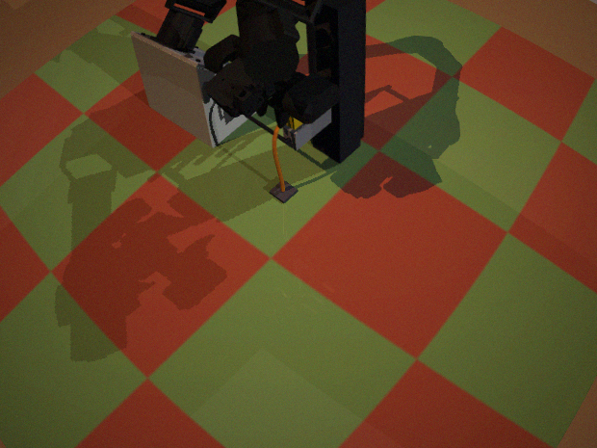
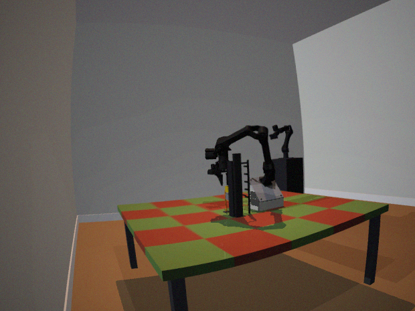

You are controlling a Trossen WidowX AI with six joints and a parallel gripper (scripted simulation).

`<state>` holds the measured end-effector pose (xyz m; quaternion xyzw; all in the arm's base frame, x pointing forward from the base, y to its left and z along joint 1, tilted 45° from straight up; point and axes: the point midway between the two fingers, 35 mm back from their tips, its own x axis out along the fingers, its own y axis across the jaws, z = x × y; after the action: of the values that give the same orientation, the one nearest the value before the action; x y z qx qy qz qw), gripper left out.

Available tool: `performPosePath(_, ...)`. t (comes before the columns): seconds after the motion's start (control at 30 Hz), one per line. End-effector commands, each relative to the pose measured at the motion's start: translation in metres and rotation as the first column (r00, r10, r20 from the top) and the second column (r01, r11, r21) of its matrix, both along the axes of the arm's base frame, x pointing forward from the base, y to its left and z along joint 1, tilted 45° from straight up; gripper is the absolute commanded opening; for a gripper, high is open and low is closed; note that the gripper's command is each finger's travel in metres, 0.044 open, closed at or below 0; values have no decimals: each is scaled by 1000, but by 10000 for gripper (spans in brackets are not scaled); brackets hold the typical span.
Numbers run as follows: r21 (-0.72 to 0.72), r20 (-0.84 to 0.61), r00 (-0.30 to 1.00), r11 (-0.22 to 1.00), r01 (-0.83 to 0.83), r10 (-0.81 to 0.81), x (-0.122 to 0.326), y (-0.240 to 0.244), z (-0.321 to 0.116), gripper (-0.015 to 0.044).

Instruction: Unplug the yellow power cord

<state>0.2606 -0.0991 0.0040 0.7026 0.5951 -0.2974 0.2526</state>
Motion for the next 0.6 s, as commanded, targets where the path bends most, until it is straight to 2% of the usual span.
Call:
performPosePath(0.0, 9, -7, 1000, 1000, 11, -11, 0, 1, 1, 160)
performPosePath(0.57, 10, -7, 1000, 1000, 11, -11, 4, 20, 20, 160)
